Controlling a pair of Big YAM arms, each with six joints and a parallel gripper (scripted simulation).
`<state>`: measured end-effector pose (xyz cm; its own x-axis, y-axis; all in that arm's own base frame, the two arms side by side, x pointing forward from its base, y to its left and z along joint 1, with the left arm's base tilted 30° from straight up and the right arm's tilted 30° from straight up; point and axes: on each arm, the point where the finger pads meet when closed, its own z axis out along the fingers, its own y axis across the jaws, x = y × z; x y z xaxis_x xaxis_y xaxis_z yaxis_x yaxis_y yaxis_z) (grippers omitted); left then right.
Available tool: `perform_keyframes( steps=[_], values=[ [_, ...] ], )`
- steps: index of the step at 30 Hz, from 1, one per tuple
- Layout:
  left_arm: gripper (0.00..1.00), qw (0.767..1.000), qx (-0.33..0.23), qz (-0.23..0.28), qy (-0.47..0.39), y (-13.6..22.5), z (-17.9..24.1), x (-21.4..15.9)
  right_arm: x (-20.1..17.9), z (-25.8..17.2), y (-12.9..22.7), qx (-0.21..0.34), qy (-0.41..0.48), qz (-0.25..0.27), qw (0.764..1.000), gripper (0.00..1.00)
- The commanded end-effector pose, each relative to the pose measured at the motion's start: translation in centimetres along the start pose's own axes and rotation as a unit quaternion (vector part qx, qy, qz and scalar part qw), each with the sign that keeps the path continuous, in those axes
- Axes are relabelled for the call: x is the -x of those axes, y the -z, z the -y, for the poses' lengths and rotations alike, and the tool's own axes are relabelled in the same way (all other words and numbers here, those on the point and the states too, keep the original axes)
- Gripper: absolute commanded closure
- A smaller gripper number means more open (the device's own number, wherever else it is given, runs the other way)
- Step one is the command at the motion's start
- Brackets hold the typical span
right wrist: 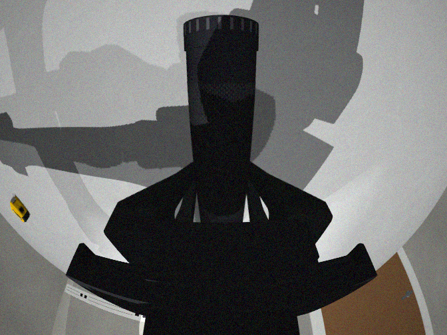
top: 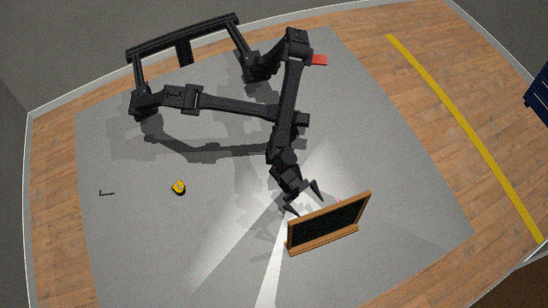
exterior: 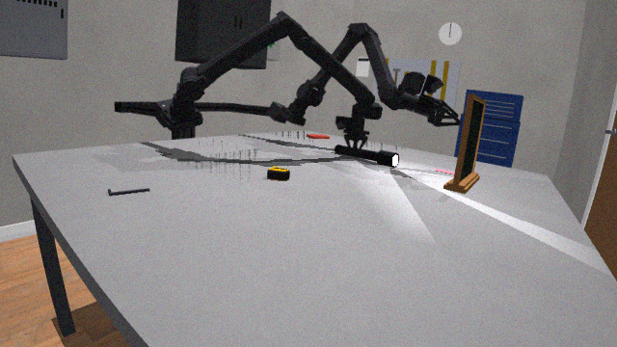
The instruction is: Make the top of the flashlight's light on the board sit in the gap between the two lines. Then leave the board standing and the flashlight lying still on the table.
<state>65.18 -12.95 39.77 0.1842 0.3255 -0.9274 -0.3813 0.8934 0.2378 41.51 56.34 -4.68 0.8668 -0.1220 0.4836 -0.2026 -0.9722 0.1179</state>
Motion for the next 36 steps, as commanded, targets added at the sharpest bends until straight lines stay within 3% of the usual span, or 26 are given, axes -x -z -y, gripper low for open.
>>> perform_keyframes(
  steps=[1,16,27,28,36],
  values=[
    [0.00,0.997,0.035,0.056,0.041,0.4,0.9,4.3,-2.3,0.7,-0.2,-0.013,-0.028,-0.004,1.000,0.71],
    [0.00,0.981,0.115,0.095,0.120,3.2,-0.6,6.3,-2.3,0.7,-0.2,-0.013,-0.028,-0.004,1.000,0.71],
    [0.00,0.977,0.131,0.096,0.136,3.7,-1.0,6.4,-2.3,0.7,-0.2,-0.013,-0.028,-0.004,1.000,0.71],
    [0.00,0.975,0.140,0.104,0.139,3.0,-3.7,8.2,-2.3,0.7,-0.2,-0.013,-0.028,-0.004,1.000,0.71],
    [0.00,0.978,0.130,0.092,0.136,3.6,-3.3,6.9,-2.3,0.7,-0.2,-0.013,-0.028,-0.004,1.000,0.71]
  ],
)
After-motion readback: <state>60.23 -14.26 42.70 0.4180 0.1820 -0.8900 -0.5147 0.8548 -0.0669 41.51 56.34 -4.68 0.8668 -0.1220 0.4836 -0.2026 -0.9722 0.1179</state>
